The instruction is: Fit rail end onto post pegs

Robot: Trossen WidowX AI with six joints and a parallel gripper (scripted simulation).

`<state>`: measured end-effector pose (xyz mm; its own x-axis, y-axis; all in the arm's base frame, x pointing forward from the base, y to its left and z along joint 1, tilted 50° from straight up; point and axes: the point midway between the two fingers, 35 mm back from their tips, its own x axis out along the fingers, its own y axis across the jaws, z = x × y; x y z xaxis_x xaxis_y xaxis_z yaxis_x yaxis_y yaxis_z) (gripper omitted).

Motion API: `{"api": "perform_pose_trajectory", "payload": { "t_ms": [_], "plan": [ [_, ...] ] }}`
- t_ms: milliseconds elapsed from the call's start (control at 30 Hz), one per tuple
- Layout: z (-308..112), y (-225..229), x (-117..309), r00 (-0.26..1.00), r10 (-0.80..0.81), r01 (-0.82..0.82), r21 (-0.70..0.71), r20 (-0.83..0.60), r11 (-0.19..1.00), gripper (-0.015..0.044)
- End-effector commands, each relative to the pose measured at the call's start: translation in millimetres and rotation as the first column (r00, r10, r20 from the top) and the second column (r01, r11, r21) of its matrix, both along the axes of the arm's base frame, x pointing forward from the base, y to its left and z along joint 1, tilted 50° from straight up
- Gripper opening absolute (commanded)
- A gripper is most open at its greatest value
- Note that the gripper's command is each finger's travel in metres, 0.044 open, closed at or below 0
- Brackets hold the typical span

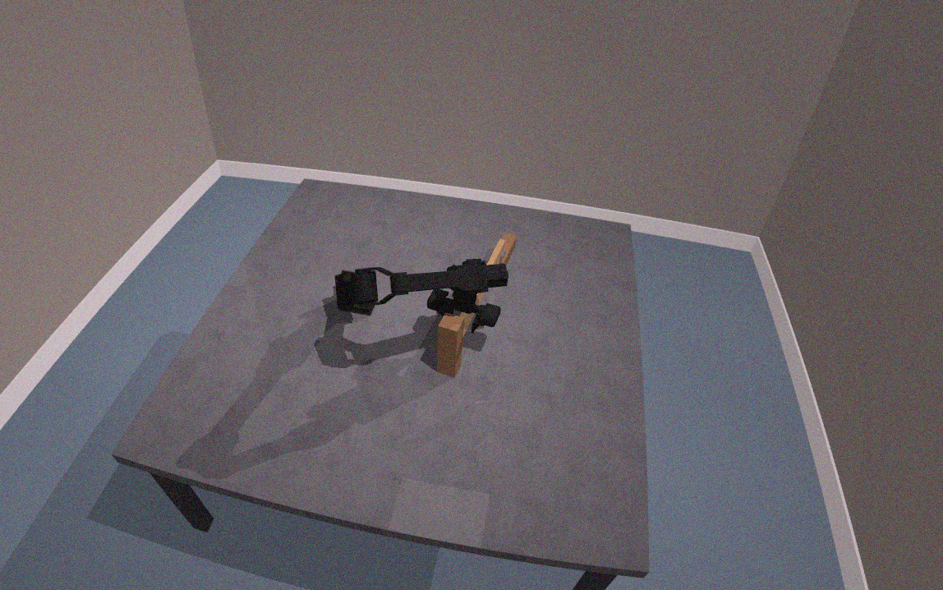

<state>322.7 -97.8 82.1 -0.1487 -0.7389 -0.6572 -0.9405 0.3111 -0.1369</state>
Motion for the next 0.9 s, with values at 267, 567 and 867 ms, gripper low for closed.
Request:
{"api": "perform_pose_trajectory", "payload": {
  "t_ms": [267, 567, 867],
  "plan": [
    [0, 2, 1, 1.0, 0.001, -0.001, -0.002, 0.0, 1.0, 0.044],
    [-3, 41, 13, 1.0, 0.006, -0.006, -0.006, 0.0, 1.0, 0.044],
    [-3, 41, 13, 1.0, 0.006, -0.006, -0.006, 0.0, 1.0, 0.044]
  ]
}}
